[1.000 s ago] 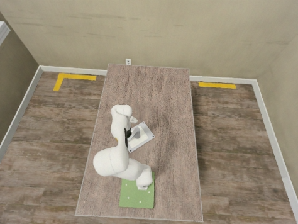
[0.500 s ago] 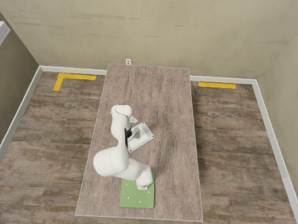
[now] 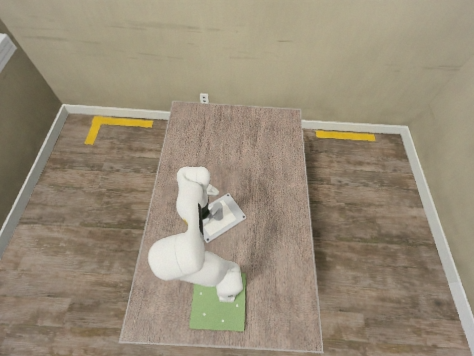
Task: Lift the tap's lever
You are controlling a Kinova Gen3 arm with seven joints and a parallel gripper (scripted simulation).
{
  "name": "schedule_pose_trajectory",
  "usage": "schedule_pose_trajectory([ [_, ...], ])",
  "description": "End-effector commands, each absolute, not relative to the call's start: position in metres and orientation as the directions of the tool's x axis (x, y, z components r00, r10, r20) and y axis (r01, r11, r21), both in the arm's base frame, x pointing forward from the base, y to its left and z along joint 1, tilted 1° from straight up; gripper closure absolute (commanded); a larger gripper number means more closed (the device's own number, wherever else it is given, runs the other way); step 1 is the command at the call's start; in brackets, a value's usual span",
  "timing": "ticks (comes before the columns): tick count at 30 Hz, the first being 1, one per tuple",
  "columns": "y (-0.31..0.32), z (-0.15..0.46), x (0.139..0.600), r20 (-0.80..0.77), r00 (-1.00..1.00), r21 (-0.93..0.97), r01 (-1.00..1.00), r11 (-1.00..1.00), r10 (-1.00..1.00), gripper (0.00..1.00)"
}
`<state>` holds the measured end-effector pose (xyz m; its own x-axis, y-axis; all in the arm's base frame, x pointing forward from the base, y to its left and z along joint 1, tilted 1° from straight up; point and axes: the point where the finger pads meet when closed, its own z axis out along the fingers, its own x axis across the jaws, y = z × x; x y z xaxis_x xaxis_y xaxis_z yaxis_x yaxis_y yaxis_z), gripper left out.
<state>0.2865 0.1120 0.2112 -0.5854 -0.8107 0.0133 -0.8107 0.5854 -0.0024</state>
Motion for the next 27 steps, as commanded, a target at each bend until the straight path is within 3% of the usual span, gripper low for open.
schedule_pose_trajectory([
  [1,0.1121,0.2115,0.2869,0.012,-0.585,-0.003,-0.811,0.585,-0.811,0.00],
  [27,0.1120,0.2036,0.2868,0.012,-0.585,-0.003,-0.811,0.585,-0.811,0.00],
])
